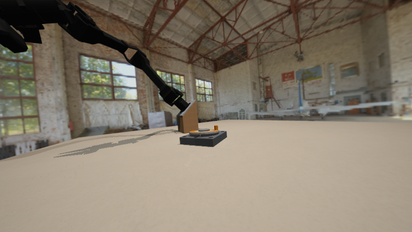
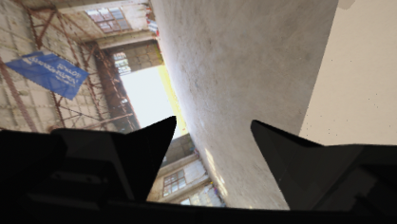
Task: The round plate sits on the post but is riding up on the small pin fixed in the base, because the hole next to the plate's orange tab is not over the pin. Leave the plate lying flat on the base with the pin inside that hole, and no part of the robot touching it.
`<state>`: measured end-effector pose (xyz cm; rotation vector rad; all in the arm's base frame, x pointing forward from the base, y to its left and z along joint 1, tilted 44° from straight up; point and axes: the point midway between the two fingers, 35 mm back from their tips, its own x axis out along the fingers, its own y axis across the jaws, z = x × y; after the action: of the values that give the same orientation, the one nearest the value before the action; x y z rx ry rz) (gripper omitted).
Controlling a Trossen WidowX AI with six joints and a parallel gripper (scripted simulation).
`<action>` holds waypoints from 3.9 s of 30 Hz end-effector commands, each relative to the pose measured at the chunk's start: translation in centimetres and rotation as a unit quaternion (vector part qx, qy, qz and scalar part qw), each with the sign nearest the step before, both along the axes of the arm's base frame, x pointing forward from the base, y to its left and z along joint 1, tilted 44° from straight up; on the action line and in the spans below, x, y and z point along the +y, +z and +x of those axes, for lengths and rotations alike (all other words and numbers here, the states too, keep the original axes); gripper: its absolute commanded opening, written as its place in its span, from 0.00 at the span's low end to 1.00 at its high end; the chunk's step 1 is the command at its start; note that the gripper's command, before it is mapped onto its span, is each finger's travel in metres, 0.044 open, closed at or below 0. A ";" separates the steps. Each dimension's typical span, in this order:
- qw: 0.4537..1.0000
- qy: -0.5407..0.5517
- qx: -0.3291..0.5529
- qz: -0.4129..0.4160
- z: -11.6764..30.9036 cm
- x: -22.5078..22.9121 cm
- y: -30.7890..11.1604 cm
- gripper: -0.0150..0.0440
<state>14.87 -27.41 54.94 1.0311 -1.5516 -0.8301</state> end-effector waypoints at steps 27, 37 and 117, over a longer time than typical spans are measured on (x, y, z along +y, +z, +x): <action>0.706 0.226 0.648 0.177 24.3 8.4 -32.7 0.25; 0.419 0.258 0.857 0.151 22.8 16.3 -45.9 0.25; -0.069 0.209 0.973 0.062 15.3 18.8 -59.7 0.25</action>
<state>29.62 -8.21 -5.04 -0.4527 1.5242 -0.7394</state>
